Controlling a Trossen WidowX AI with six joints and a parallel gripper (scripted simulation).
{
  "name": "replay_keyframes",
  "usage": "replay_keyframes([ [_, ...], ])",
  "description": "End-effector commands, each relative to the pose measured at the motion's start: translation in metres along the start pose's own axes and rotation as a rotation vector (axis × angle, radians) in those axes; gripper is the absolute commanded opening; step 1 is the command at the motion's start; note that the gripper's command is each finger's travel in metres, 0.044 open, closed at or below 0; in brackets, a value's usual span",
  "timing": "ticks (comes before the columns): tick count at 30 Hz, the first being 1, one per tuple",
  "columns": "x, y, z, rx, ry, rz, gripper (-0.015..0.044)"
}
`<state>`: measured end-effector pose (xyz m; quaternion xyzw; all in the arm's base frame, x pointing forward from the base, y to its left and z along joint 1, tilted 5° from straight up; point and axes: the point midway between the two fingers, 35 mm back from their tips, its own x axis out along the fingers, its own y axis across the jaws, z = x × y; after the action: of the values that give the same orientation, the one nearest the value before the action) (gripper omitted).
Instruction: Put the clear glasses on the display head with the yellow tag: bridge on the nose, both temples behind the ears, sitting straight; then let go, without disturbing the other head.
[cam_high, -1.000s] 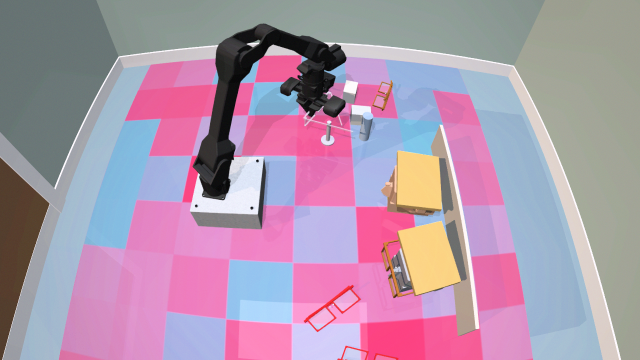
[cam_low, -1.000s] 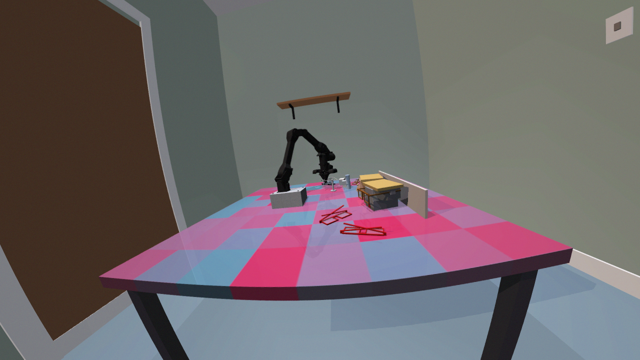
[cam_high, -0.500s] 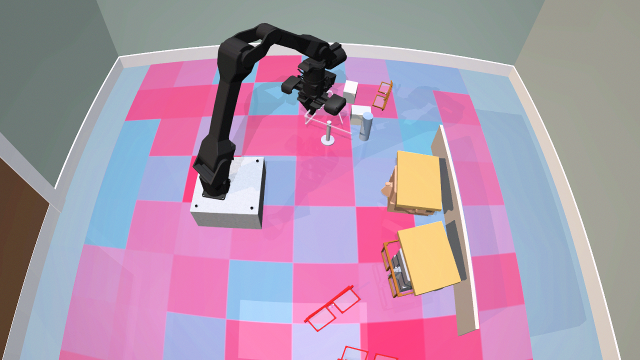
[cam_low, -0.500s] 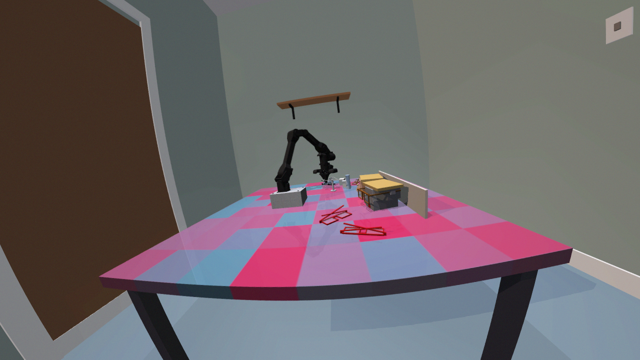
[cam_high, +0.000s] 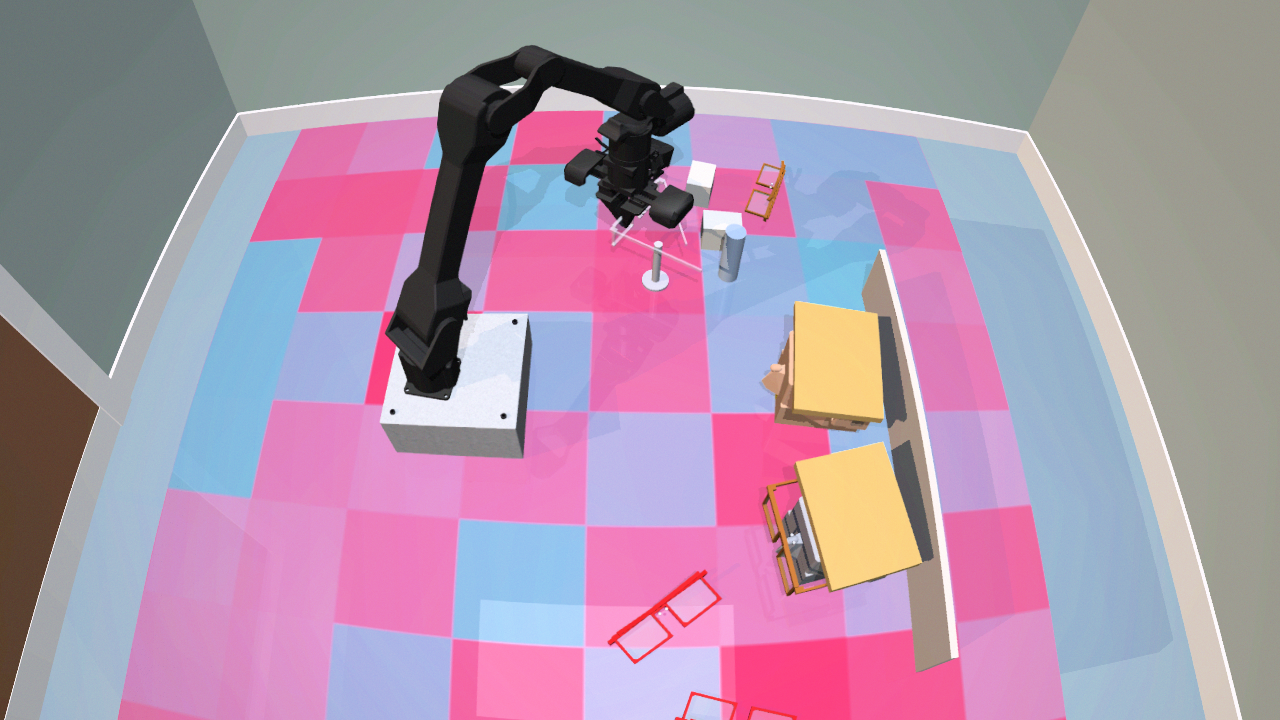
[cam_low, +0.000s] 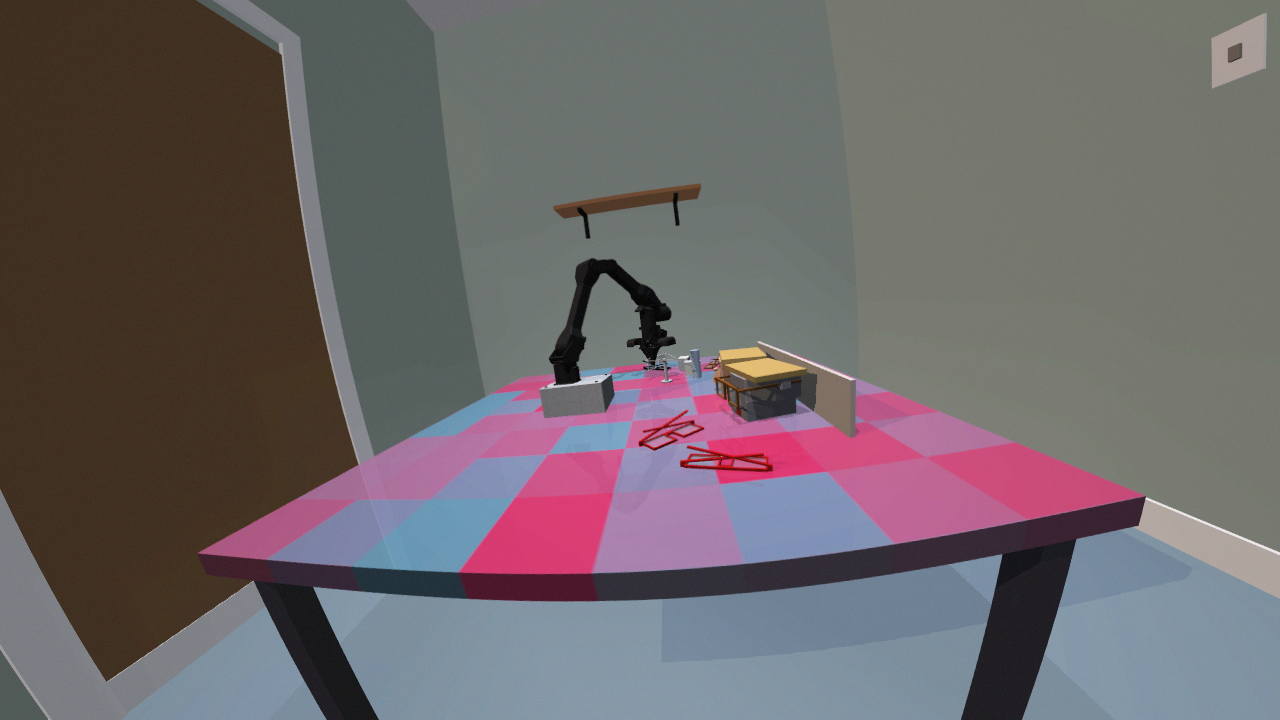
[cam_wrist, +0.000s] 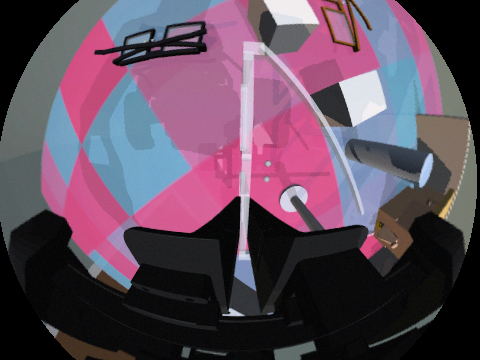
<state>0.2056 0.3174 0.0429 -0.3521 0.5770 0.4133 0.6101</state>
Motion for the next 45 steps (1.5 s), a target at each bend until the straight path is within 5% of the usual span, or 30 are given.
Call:
replay_keyframes([
  [1, -0.003, -0.001, 0.005, 0.002, -0.012, -0.006, 0.0],
  [37, -0.003, -0.001, -0.003, 0.002, -0.011, -0.006, 0.0],
  [45, -0.046, -0.001, -0.006, 0.002, -0.011, -0.007, 0.0],
])
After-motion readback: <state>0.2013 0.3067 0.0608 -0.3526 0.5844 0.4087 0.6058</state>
